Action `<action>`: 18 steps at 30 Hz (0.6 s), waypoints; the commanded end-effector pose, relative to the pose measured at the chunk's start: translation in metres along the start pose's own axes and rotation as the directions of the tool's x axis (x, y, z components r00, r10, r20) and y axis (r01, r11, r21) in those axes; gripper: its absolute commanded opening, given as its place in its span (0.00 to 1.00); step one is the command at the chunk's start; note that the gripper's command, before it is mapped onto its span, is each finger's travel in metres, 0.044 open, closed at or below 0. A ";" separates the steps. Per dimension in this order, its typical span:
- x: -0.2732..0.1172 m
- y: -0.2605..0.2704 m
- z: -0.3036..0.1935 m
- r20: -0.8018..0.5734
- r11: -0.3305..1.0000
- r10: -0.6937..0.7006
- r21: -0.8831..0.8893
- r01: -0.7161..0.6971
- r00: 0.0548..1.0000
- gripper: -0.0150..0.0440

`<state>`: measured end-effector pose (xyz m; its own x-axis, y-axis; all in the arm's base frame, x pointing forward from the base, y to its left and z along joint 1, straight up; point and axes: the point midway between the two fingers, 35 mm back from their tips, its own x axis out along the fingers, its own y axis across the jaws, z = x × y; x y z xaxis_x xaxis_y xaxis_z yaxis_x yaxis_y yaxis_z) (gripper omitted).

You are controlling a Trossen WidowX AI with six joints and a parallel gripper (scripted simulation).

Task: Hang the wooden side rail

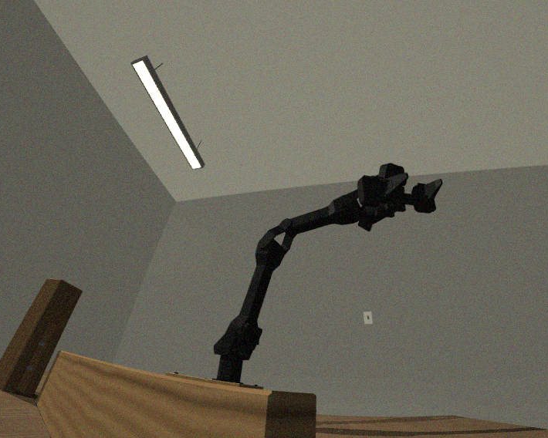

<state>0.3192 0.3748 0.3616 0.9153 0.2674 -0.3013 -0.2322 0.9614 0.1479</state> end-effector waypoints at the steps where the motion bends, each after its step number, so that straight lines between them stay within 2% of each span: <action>1: 0.001 -0.002 0.000 -0.001 1.000 -0.004 -0.011 0.004 1.000 0.98; 8: 0.042 -0.097 -0.004 -0.062 0.909 -0.143 -0.402 0.106 0.988 1.00; 13: 0.059 -0.175 -0.013 -0.119 0.742 -0.247 -0.662 0.109 0.962 1.00; 18: 0.062 -0.254 -0.028 -0.182 0.530 -0.342 -0.848 0.029 0.922 1.00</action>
<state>0.4169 0.2039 0.2960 0.8883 -0.0055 -0.4592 -0.3075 0.7356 -0.6036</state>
